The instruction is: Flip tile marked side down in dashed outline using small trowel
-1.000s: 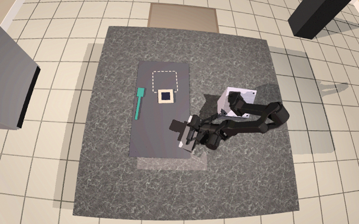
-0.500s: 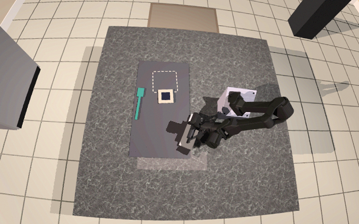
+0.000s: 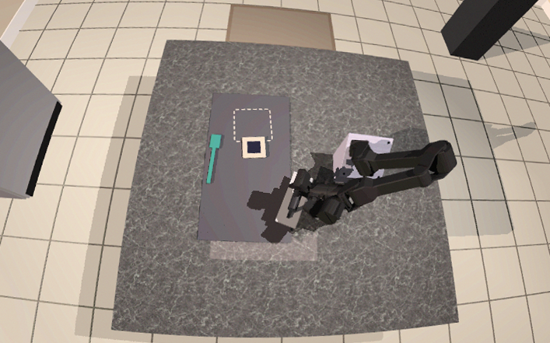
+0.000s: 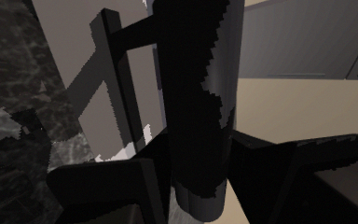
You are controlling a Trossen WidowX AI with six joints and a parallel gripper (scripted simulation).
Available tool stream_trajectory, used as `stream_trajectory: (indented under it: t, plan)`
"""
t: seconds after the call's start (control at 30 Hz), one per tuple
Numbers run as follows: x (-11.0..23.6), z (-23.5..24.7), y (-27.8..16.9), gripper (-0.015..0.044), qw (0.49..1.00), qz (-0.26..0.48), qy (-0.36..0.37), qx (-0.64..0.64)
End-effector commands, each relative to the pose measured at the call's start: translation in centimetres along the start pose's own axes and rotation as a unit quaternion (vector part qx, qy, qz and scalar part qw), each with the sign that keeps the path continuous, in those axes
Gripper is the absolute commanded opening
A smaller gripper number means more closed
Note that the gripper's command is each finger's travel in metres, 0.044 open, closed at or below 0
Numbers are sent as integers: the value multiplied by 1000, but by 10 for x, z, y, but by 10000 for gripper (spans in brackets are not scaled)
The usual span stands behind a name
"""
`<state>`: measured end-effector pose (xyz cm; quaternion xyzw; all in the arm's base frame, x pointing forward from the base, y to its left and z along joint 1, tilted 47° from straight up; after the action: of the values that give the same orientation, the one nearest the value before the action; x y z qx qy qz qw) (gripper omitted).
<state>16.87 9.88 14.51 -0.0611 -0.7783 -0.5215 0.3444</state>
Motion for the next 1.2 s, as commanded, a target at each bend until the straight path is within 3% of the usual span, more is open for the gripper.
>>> stream_trajectory:
  t: [0.0, 1.17]
  plan:
    - [-4, -4, 6, 0, 1000, -9, 1, 1]
    - [-96, -62, 16, 0, 991, -116, 49, 47]
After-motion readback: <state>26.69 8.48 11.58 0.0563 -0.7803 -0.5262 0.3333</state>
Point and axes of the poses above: the point midway between the two fingers, 35 mm back from their tips, its own x axis back along the fingers, its own z axis across the jaws, y = z × x, the point moved 7 cm from there along x, back along the fingers, and after that the axes turned 12 degrees about -x, right-handed, at the moved point
